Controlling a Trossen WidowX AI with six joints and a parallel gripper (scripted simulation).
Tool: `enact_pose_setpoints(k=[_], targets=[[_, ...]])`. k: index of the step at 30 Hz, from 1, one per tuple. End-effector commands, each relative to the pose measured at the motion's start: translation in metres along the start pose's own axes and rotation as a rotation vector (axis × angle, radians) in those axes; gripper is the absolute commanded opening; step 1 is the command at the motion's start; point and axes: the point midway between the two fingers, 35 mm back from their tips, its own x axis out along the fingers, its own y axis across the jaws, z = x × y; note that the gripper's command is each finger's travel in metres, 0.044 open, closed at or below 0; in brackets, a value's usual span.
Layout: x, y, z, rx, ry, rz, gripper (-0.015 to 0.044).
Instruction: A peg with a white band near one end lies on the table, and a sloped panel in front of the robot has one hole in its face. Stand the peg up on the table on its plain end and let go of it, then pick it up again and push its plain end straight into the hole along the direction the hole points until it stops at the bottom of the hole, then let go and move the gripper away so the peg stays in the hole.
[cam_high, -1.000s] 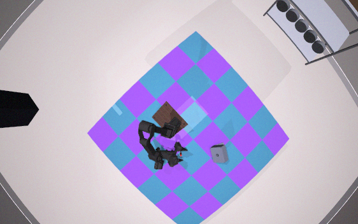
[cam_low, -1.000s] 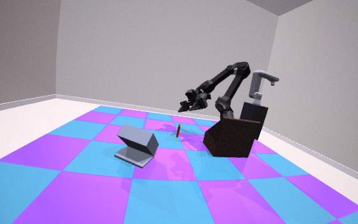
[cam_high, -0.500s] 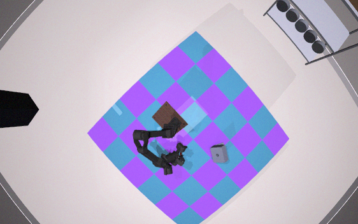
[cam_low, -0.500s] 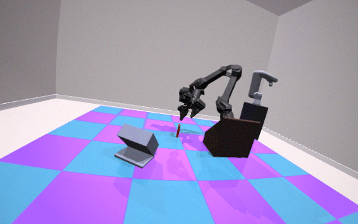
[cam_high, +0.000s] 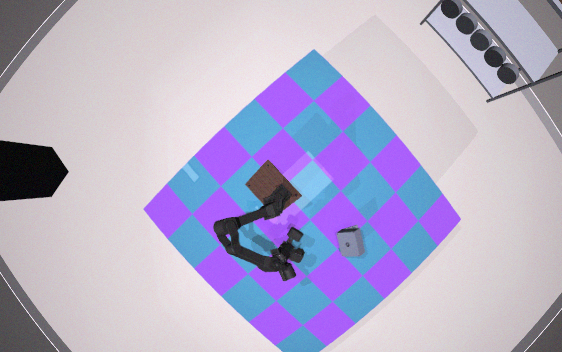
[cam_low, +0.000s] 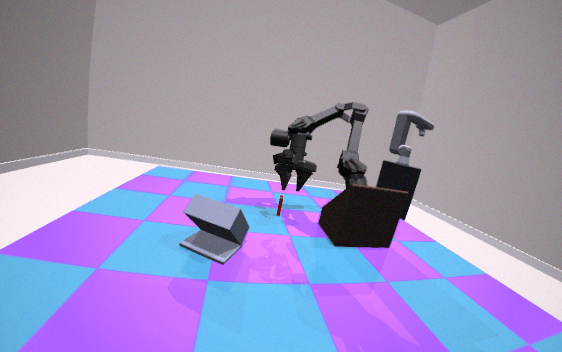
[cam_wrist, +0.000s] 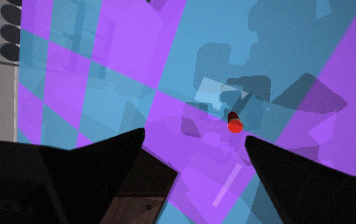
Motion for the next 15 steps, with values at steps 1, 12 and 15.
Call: enact_pose_setpoints(k=[1,12,15], targets=[[-0.004,-0.008,0.004,0.0,0.088,-0.109,0.044],[-0.015,-0.02,0.016,-0.009,0.175,-0.299,0.044],[-0.015,-0.02,0.016,-0.009,0.175,-0.299,0.044]])
